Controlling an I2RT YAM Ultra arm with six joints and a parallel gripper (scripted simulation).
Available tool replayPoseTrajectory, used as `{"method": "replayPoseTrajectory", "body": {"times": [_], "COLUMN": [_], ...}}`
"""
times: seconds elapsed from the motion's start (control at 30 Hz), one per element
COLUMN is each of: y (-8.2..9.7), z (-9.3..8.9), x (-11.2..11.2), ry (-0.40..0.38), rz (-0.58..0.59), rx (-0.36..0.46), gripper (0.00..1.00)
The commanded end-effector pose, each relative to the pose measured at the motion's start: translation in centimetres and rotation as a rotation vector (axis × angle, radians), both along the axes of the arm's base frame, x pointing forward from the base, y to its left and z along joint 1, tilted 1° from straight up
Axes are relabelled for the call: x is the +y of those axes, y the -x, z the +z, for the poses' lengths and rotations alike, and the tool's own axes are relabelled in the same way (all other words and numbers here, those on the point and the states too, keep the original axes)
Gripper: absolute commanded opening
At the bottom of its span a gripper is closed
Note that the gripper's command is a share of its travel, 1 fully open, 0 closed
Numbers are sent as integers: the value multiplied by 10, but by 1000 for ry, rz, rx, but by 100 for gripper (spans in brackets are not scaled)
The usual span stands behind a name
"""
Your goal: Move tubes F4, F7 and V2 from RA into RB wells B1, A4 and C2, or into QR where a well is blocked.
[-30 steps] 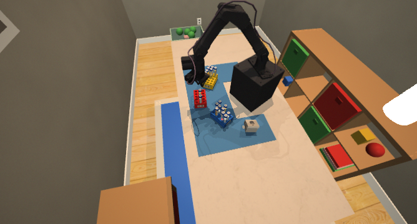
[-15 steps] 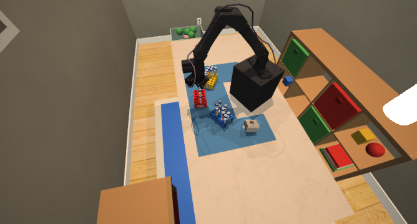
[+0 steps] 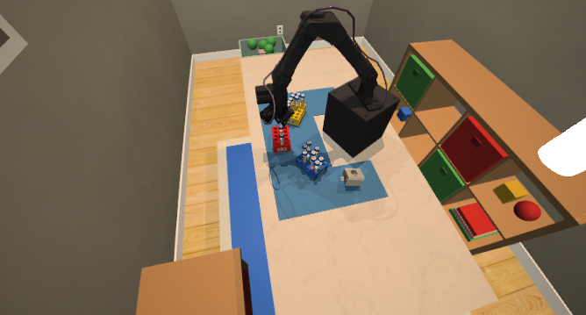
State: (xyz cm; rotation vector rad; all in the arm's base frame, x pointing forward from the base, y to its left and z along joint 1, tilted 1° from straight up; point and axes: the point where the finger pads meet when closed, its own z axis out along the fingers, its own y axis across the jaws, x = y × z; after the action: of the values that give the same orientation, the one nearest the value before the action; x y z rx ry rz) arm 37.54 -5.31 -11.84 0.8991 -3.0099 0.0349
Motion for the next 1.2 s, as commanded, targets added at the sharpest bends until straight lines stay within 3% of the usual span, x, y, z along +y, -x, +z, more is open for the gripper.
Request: {"method": "replayPoseTrajectory", "body": {"times": [0.0,0.47,0.57,1.07,1.17], "y": [0,7,1,7,1], "z": [-5,-12,-11,-19,-17], "x": [4,6,6,7,7], "ry": [-6,-8,-6,-8,-6], "rz": [3,4,5,5,5], "rx": [-1,13,-1,13,-3], "gripper": [30,30,30,30,30]}}
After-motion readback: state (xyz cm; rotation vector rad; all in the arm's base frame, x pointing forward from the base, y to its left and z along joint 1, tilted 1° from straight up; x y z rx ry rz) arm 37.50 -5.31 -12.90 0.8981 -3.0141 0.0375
